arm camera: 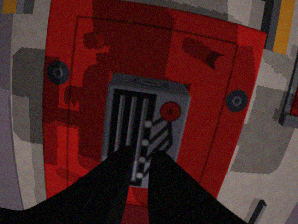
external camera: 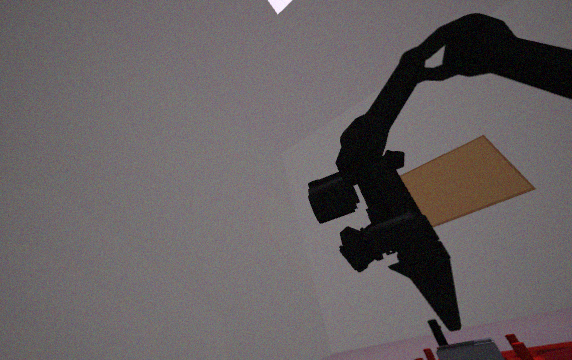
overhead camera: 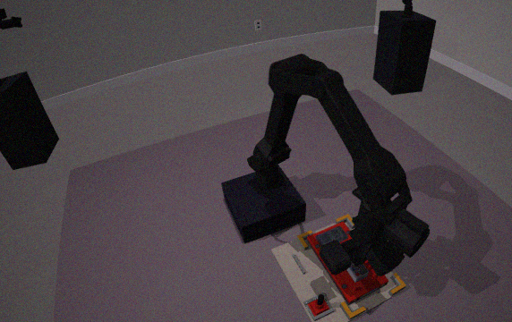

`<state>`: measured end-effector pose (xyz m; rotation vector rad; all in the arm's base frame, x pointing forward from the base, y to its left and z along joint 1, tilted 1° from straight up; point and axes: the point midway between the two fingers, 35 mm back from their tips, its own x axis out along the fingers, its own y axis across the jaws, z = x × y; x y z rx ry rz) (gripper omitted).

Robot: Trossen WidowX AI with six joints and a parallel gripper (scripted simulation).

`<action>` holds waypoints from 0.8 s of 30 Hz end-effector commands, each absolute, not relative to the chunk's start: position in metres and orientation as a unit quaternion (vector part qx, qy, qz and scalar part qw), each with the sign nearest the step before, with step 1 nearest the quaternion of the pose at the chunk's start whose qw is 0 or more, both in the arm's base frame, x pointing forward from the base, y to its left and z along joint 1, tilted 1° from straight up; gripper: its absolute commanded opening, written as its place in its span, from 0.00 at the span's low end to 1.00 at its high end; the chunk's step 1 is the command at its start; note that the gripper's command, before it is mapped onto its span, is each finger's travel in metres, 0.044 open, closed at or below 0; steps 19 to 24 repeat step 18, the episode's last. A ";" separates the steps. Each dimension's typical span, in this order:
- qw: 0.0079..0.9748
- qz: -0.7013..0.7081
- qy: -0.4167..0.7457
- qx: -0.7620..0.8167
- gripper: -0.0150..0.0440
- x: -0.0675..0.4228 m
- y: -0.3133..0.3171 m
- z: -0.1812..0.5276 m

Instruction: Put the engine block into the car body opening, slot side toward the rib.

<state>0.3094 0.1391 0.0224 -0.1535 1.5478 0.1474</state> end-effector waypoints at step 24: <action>0.710 0.067 0.698 -0.069 0.39 0.309 0.139 0.023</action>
